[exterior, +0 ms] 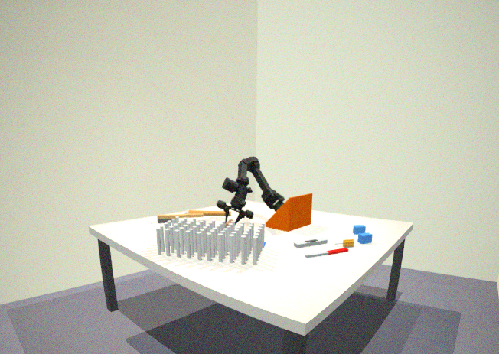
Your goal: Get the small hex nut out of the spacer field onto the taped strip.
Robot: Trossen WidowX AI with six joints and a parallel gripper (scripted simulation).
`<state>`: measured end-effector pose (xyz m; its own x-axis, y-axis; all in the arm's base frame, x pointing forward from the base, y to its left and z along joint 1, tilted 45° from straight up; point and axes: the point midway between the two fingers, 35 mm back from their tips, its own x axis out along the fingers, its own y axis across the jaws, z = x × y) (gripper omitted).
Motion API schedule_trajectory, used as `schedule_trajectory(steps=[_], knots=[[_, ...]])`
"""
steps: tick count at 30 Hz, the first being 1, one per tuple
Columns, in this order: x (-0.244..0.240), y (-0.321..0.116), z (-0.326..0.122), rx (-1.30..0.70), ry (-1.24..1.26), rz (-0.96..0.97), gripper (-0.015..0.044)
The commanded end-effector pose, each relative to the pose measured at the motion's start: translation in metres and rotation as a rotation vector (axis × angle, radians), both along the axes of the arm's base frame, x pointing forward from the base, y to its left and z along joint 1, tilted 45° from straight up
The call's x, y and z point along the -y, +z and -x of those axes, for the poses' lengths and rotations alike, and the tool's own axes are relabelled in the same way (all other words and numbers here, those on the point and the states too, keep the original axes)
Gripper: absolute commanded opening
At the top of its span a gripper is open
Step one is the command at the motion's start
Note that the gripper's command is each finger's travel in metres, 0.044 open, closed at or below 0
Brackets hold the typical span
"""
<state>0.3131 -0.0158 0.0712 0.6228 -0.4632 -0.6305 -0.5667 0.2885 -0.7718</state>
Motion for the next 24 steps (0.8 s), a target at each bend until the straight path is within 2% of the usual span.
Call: schedule_trajectory(steps=[1, 24], knots=[[-0.0014, 0.0016, -0.0038, 0.013, -0.005, -0.004, 0.0000], [-0.0069, -0.0024, -0.0131, 0.014, -0.005, -0.005, 0.0000]])
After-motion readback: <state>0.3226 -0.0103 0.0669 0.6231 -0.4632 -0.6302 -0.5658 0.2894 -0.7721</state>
